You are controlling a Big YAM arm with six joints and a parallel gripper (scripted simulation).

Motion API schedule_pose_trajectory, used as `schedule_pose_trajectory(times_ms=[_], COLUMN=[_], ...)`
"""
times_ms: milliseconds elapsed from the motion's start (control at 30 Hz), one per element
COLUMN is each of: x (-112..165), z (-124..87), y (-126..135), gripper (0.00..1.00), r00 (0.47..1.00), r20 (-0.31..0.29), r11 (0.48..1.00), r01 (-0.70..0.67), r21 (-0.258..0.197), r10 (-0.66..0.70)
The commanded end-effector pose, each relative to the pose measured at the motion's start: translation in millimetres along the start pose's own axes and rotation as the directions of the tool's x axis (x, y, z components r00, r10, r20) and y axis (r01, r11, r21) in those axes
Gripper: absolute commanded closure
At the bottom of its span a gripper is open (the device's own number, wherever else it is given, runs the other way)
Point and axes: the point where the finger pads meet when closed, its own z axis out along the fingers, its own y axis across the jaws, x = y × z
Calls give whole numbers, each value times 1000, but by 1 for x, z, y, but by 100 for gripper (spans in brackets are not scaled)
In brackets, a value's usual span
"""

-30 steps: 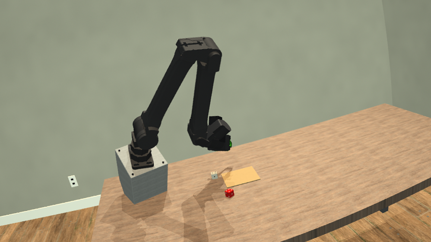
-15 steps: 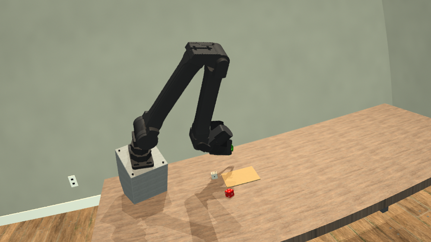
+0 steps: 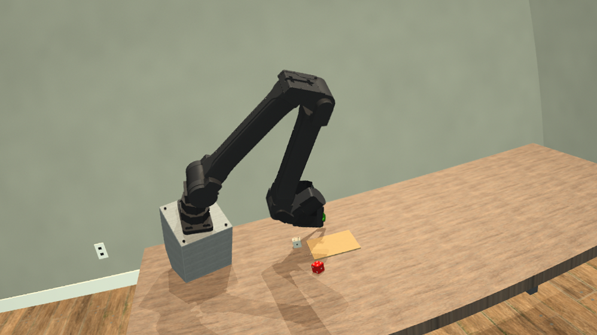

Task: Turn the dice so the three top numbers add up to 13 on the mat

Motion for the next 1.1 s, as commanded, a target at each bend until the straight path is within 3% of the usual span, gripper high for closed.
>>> schedule_pose_trajectory(times_ms=[0, 1067], x=[9, 8], z=[3, 4], y=[-1, 4], gripper=[80, 80], r00=[1000, 1000], r20=[1, 2], r11=[1000, 1000], r01=[17, 22], r21=[9, -3], r10=[-17, -22])
